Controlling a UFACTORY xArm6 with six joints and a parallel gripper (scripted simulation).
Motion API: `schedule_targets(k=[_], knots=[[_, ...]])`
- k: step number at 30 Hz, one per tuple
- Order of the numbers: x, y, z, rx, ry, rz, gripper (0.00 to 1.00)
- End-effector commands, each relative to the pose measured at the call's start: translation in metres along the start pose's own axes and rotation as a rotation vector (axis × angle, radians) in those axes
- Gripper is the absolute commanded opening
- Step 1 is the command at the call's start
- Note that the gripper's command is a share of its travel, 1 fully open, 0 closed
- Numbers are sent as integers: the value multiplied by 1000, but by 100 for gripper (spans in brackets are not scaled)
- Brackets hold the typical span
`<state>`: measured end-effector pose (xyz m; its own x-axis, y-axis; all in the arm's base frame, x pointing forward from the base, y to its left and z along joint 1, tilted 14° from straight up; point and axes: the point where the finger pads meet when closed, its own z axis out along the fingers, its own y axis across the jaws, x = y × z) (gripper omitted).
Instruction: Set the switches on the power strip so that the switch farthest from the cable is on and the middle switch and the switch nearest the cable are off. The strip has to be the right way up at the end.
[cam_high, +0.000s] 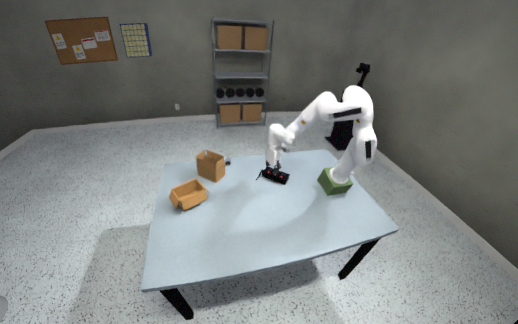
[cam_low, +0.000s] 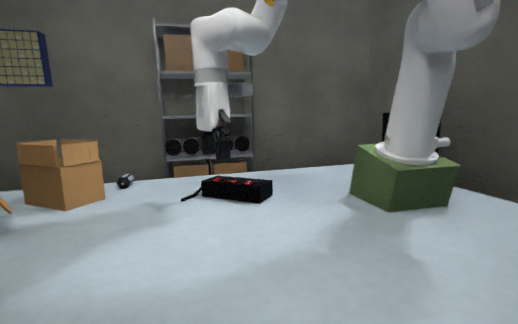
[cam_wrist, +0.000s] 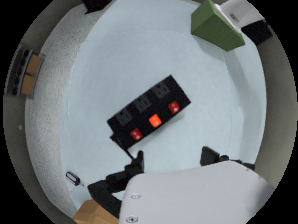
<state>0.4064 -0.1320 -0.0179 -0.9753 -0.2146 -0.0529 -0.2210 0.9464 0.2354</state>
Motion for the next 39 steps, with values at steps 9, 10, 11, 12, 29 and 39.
schedule_targets(k=[9, 10, 11, 12, 29, 39], knots=[[28, -22, -45, 5, -6, 165, 100], [34, -26, -53, 6, -6, 194, 100], [37, -27, -56, 7, -6, 207, 100], [38, -27, -57, 7, -6, 210, 100], [38, -27, -57, 7, -6, 210, 100], [37, -27, -55, 6, -6, 297, 100]])
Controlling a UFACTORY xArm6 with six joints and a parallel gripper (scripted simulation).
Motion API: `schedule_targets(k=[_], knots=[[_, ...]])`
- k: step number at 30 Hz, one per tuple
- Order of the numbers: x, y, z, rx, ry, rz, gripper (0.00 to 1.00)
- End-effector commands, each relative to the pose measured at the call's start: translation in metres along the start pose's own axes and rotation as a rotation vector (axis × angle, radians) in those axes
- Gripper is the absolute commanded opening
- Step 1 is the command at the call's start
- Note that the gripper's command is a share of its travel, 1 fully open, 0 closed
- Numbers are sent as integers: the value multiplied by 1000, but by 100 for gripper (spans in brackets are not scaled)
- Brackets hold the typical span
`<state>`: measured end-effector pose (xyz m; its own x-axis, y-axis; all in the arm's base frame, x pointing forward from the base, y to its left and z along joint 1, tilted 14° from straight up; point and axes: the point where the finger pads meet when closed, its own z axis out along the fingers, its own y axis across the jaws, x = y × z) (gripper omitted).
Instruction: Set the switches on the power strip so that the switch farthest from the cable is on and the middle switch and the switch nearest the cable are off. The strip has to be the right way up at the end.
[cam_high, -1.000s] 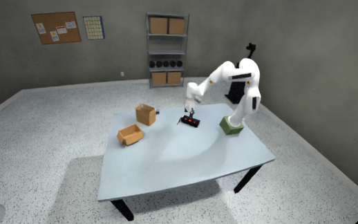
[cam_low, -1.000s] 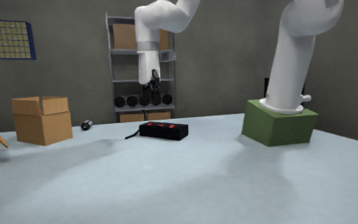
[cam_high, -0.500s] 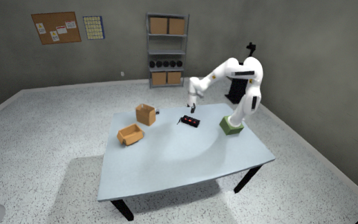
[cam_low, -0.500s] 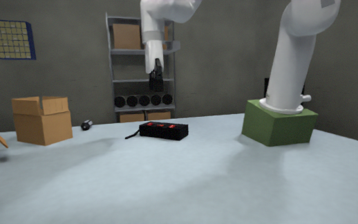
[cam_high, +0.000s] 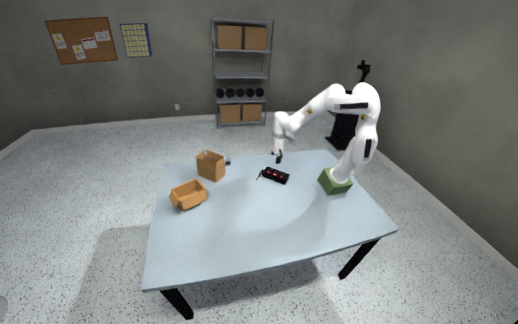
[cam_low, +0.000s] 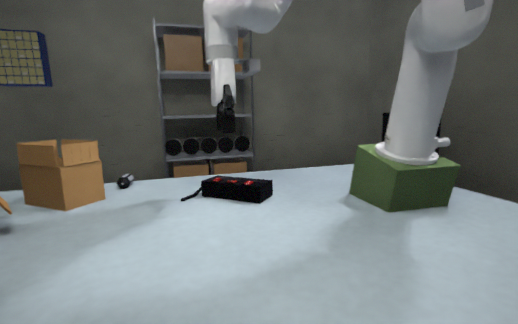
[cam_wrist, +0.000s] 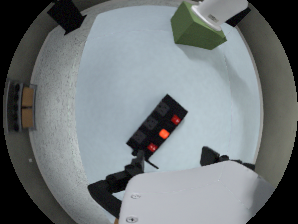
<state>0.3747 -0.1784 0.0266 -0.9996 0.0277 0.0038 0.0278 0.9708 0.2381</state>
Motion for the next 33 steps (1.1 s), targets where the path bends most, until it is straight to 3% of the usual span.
schedule_targets(k=[1, 7, 17, 19, 33], knots=[[-1, 0, -1, 2, -3, 46, 100], [-1, 0, 2, 2, -4, 184, 100], [-1, 1, 10, -2, -5, 674, 100], [-1, 1, 10, -2, -5, 674, 100], [-1, 4, 28, -31, -13, 1425, 100]])
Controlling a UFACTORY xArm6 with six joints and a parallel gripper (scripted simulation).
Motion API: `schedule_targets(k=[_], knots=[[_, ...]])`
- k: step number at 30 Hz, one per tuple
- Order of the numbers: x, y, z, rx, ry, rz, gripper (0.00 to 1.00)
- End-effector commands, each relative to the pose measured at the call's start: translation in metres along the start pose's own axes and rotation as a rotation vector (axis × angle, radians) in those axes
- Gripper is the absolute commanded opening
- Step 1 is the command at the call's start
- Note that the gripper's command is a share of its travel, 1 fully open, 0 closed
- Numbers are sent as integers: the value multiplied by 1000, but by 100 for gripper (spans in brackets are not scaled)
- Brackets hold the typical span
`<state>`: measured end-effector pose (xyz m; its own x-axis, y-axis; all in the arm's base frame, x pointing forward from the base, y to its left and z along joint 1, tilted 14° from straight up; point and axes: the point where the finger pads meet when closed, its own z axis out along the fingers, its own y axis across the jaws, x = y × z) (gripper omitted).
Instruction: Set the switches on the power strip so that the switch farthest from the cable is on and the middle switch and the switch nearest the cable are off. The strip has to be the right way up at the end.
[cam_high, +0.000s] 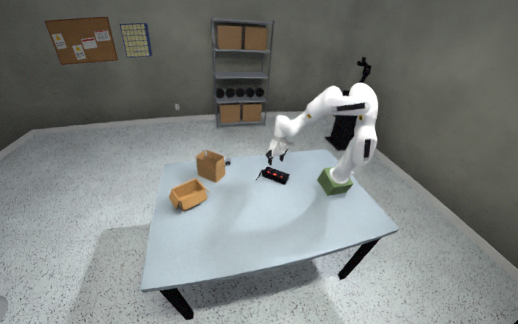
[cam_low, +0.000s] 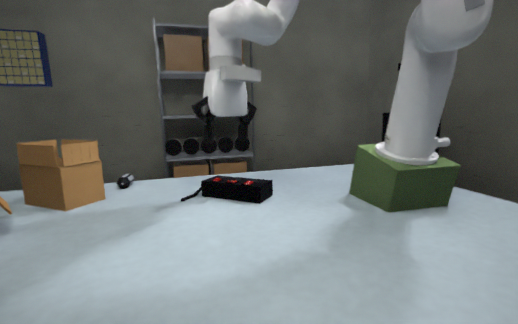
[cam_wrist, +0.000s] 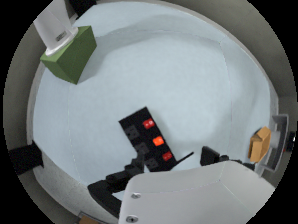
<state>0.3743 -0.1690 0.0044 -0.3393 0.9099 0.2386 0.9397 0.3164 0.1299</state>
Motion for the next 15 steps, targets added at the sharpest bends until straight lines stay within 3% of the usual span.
schedule_targets(k=[1, 3, 4, 15], knots=[[0, 1, 6, 13, -15, 278, 100], [0, 1, 6, 13, -15, 278, 100], [0, 1, 7, 11, -16, 426, 100], [3, -1, 22, -20, -8, 944, 100]])
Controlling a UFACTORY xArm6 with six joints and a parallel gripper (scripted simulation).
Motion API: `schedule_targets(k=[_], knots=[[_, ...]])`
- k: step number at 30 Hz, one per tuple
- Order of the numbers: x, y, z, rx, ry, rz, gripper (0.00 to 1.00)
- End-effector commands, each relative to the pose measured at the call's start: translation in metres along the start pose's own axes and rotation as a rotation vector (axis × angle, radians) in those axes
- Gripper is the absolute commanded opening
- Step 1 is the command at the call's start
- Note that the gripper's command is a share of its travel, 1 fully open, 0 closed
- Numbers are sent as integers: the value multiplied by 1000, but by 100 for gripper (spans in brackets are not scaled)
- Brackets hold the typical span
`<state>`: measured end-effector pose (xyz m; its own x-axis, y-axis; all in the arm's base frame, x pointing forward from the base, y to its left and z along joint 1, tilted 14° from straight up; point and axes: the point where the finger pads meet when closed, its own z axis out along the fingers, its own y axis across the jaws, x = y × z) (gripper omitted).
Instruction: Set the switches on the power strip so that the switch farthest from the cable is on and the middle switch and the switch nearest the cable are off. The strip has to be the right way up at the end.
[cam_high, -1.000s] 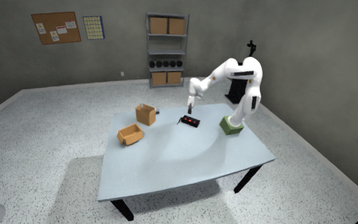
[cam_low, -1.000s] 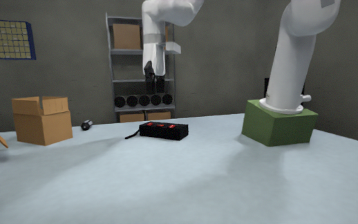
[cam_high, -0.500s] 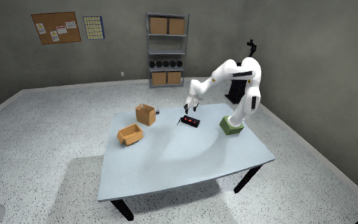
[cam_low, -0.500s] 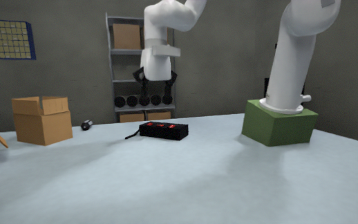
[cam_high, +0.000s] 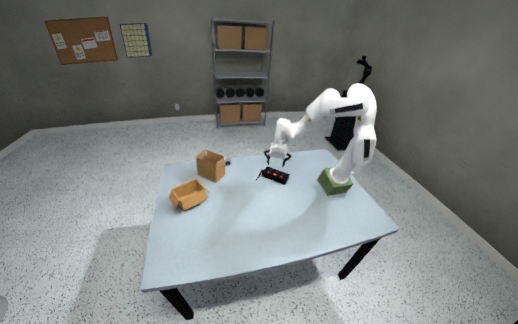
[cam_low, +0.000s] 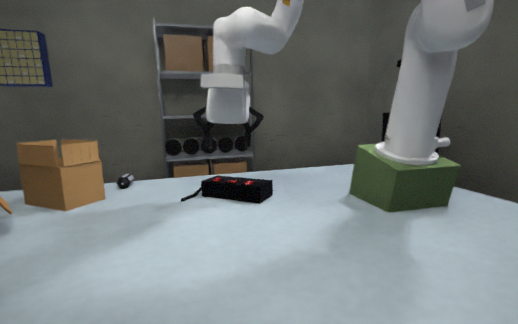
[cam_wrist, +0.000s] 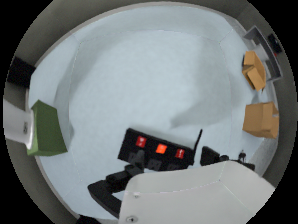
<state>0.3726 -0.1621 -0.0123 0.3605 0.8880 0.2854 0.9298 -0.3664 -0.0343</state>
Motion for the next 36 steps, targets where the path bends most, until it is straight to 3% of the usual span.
schedule_targets(k=[1, 5, 6, 20, 22, 23, 26, 35, 36], knots=[[0, 0, 5, 0, -23, 278, 100], [0, 0, 7, -5, -21, 379, 100], [0, 0, 8, -10, -19, 528, 100], [0, -3, 18, -36, -4, 1195, 100], [0, -3, 18, -36, -4, 1195, 100], [0, -3, 18, -39, -6, 1341, 100], [0, -4, 19, -41, -7, 1451, 100], [0, -4, 20, -37, -65, 1867, 100], [0, -4, 20, -35, -83, 1907, 0]])
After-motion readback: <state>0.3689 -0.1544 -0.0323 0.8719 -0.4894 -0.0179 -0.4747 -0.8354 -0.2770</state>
